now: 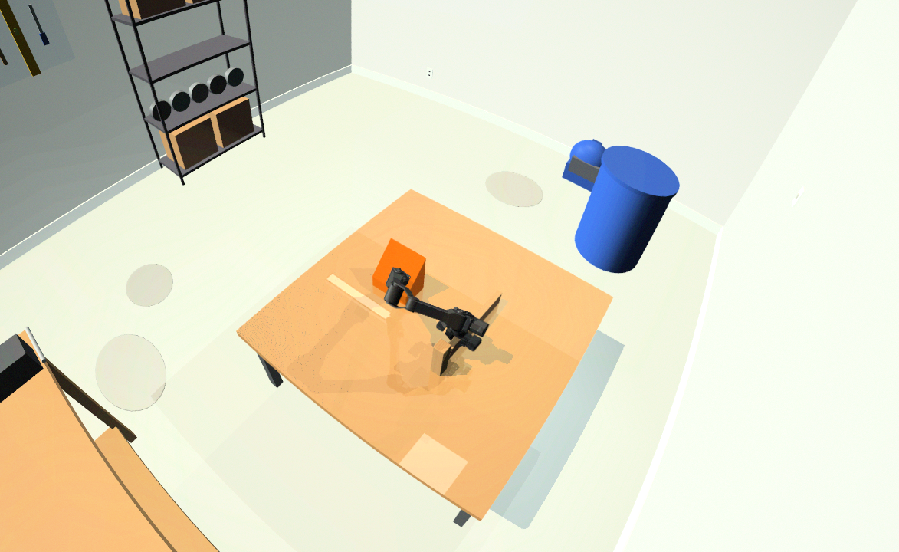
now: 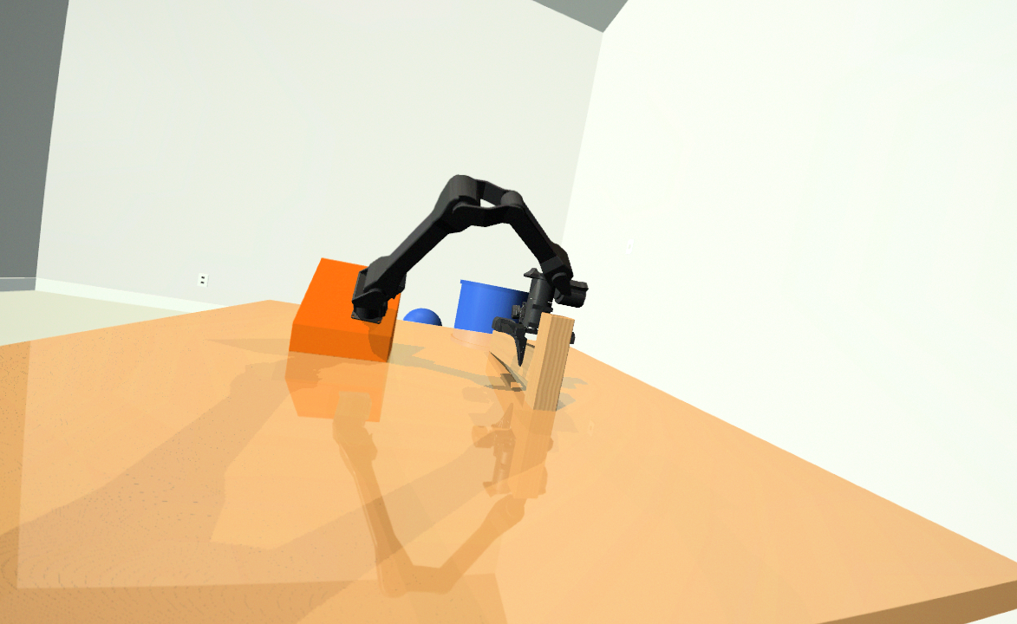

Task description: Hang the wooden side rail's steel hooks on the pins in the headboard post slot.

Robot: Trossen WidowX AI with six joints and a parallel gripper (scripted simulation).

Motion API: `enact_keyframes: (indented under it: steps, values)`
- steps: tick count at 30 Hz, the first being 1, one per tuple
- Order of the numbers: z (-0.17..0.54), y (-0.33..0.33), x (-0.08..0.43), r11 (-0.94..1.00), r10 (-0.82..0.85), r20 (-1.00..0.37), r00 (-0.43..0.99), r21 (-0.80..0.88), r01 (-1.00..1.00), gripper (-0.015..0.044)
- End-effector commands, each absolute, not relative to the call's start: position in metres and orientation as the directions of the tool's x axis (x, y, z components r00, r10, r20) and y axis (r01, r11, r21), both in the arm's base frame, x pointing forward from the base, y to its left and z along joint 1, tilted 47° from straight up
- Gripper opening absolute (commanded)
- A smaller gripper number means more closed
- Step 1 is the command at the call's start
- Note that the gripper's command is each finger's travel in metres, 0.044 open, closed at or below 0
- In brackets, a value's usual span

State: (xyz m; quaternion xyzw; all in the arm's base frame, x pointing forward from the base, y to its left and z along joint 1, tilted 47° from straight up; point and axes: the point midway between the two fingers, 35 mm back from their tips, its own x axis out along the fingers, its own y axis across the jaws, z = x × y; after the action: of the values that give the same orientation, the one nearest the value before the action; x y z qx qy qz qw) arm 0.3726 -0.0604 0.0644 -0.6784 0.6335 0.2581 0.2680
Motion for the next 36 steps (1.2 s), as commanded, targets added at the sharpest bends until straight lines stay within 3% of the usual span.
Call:
enact_keyframes:
  steps: [1, 36]
  values:
    - [0.0654, -0.0597, 0.3737, -0.060, -0.723, -0.687, 0.071, -0.040, -0.997, 0.0000]
    - [0.0614, -0.0640, 0.3741, -0.060, -0.724, -0.687, 0.071, -0.040, -0.997, 0.0000]
